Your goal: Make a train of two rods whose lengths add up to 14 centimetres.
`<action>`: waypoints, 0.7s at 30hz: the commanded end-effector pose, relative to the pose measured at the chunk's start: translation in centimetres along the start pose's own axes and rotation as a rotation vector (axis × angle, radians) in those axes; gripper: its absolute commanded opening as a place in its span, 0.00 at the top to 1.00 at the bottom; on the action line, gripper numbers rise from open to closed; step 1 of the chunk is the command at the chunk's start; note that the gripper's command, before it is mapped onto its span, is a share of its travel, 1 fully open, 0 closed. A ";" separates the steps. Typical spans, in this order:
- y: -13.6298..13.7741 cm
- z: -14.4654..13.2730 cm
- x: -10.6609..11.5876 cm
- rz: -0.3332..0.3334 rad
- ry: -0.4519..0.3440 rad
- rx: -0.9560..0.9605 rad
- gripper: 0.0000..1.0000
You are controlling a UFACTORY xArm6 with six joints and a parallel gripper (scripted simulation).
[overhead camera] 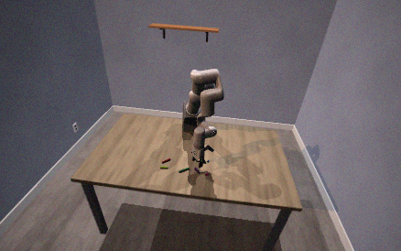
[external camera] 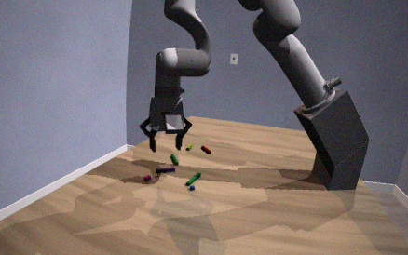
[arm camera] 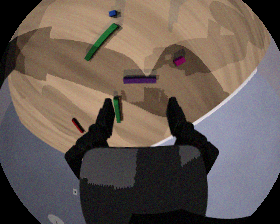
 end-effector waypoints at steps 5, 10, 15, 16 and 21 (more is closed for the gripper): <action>0.0 0.0 -0.2 -0.004 -0.001 0.000 0.16; 0.0 0.0 -0.4 -0.004 -0.001 0.000 0.16; 0.0 0.0 -0.7 -0.004 -0.001 0.000 0.16; 0.0 0.1 -0.8 -0.004 0.000 0.000 0.16; 0.0 0.1 -1.2 -0.004 0.000 0.000 0.16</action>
Point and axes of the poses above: the point where the finger pads meet when closed, its own x axis back along the fingers, its own y axis across the jaws, z = x × y, the point moved 9 cm from there along x, back along the fingers, and after that the axes turned 5 degrees about -x, right-handed, at the moved point
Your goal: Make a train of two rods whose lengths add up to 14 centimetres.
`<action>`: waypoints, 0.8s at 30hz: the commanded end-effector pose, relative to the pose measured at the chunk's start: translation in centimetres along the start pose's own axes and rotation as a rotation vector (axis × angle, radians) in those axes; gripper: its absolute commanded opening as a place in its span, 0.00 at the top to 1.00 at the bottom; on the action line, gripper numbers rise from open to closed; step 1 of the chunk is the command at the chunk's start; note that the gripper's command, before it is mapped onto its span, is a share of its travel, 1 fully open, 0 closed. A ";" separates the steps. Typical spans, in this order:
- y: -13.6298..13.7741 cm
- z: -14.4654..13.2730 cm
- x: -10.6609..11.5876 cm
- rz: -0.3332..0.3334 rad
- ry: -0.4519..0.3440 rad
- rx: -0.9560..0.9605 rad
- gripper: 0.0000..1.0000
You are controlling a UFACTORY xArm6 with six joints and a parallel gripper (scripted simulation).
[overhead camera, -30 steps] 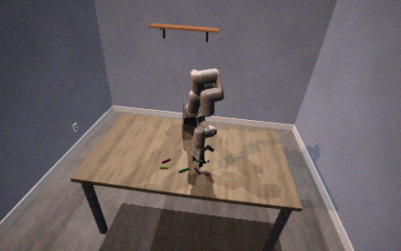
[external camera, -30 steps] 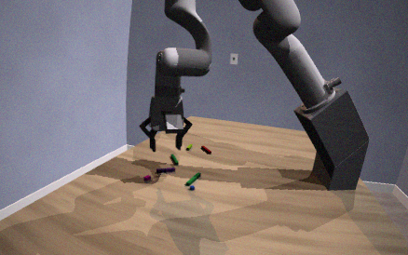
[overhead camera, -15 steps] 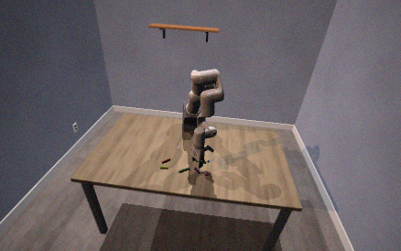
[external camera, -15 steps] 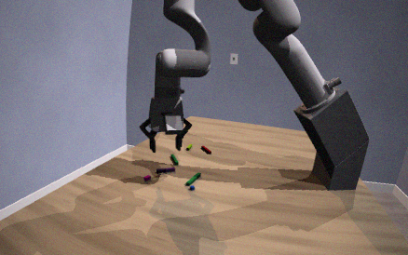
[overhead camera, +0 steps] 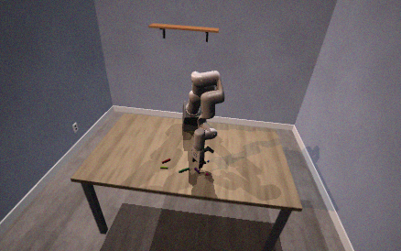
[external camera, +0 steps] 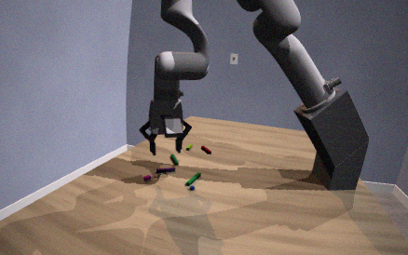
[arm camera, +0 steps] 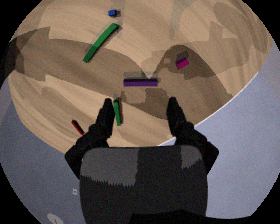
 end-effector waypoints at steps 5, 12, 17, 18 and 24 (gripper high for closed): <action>-0.1 0.0 -0.6 -0.018 -0.001 0.000 0.16; -0.1 0.0 -1.5 -0.018 -0.001 0.000 0.16; -0.1 0.0 -2.2 -0.019 -0.001 0.000 0.16; -0.1 0.0 -2.2 -0.019 -0.001 0.000 0.16; -0.1 0.0 -2.9 -0.019 -0.001 0.000 0.16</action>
Point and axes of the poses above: the point where the finger pads meet when closed, its own x axis back along the fingers, its own y axis across the jaws, z = x × y, the point moved 9 cm from there along x, back along the fingers, and after that the axes turned 5 degrees about -x, right-handed, at the moved point
